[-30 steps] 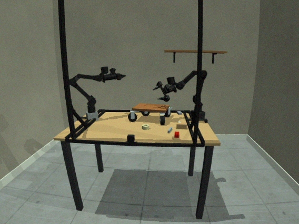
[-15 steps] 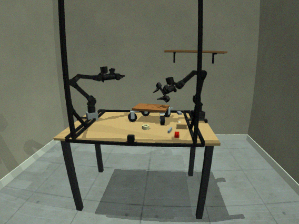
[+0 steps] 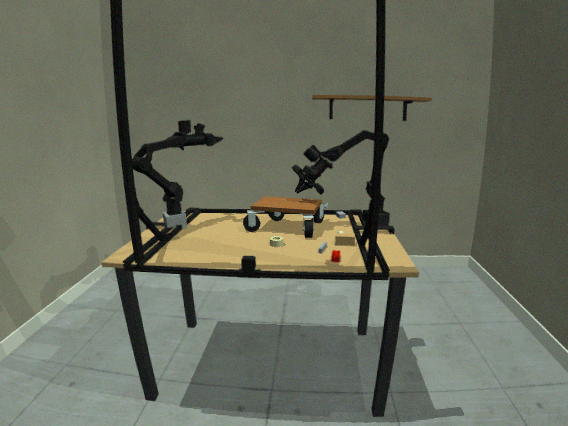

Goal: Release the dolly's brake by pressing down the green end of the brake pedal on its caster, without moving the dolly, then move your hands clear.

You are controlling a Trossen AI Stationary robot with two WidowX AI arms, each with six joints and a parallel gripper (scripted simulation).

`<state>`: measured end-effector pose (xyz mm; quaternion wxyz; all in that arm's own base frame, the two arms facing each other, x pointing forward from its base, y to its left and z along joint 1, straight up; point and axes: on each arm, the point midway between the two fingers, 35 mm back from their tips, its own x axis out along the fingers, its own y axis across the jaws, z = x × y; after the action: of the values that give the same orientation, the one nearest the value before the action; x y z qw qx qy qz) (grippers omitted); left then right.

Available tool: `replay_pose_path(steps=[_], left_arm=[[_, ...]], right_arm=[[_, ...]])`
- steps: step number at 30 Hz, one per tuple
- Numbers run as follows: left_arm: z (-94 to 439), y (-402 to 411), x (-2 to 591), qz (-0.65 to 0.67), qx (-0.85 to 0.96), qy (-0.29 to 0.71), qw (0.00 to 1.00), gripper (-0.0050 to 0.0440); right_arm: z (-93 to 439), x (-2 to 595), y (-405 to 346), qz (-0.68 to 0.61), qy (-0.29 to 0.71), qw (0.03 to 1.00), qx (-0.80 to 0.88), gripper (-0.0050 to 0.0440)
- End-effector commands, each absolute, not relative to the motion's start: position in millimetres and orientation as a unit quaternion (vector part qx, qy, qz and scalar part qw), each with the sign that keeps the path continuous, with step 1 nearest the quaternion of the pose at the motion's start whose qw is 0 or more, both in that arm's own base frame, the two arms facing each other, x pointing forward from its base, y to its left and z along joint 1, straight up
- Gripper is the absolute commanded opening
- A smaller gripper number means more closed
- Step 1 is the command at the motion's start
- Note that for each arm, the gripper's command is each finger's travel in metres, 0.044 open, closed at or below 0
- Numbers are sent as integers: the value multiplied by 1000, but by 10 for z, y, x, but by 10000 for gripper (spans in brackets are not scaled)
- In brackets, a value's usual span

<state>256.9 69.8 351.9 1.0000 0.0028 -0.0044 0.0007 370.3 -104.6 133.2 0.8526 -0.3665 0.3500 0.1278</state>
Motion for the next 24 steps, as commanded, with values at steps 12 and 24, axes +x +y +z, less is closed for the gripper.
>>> replay_pose_path(steps=[12,24], left_arm=[[3786,728,1912,5,0,-1,1000,440],[3806,439,1595,1,0,0,1000,440]], right_arm=[[1154,3109,-1373,140,558,768,-282,0],[1086,2468,-1448,207,664,684,-220,0]])
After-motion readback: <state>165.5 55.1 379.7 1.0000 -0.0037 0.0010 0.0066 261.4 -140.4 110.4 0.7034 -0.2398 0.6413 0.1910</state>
